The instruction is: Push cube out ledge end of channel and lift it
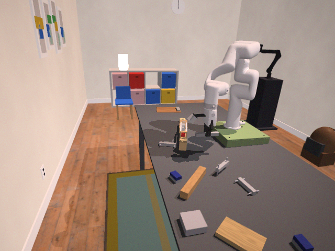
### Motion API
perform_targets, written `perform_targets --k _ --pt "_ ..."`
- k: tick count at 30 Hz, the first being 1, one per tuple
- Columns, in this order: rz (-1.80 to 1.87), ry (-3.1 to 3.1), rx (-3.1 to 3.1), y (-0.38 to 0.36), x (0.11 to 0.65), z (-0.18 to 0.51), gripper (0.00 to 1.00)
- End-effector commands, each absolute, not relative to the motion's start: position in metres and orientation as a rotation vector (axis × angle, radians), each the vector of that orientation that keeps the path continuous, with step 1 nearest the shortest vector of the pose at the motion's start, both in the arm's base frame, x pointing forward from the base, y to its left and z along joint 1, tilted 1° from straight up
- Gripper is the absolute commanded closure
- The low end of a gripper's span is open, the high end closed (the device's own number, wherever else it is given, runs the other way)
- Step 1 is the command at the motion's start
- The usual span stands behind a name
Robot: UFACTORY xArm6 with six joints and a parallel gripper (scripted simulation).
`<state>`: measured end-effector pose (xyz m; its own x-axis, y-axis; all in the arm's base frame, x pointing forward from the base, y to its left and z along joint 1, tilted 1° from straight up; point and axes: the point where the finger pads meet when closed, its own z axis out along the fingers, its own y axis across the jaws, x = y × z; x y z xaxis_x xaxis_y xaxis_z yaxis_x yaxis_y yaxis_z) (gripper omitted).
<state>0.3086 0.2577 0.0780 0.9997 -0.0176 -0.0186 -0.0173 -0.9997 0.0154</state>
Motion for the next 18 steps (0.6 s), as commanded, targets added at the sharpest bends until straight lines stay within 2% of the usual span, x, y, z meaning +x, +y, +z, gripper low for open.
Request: perform_targets --k 1,10,18 --pt "-0.026 0.049 3.131 0.243 0.321 0.080 1.00" --pt "-0.025 0.450 3.103 0.159 0.363 0.081 1.00" --pt "-0.024 0.804 3.030 0.106 0.374 0.081 1.00"
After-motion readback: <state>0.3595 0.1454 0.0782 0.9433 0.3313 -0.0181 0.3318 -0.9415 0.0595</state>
